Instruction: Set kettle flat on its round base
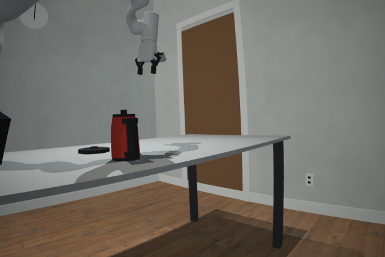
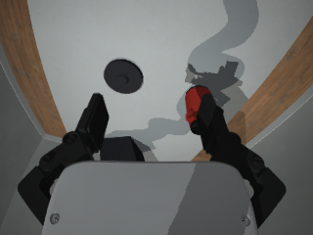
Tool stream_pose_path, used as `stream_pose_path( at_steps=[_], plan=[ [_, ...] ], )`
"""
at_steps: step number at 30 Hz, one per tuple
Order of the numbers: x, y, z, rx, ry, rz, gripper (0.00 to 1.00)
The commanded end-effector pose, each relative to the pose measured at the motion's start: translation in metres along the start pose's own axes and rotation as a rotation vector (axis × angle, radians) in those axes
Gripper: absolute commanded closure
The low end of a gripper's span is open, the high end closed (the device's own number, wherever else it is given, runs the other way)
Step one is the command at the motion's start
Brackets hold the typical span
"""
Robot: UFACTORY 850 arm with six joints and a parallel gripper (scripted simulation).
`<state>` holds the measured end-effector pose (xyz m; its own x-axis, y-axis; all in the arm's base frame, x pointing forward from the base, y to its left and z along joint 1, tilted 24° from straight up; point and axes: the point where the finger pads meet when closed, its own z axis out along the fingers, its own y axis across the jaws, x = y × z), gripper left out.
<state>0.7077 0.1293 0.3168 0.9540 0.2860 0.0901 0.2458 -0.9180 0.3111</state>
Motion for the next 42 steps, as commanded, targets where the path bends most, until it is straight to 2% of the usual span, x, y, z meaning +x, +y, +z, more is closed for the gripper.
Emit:
stream_pose_path(
  at_steps=[1, 2, 3, 22, 42],
  plan=[
    [0.001, 0.0, -0.001, 0.0, 0.002, 0.0, 0.0],
    [0.001, 0.0, -0.001, 0.0, 0.002, 0.0, 0.0],
    [0.001, 0.0, -0.001, 0.0, 0.002, 0.0, 0.19],
    [-0.003, 0.007, 0.0, -0.004, 0.004, 0.042, 0.19],
    [-0.027, 0.045, 0.009, -0.022, 0.012, 0.264, 0.19]
  ],
)
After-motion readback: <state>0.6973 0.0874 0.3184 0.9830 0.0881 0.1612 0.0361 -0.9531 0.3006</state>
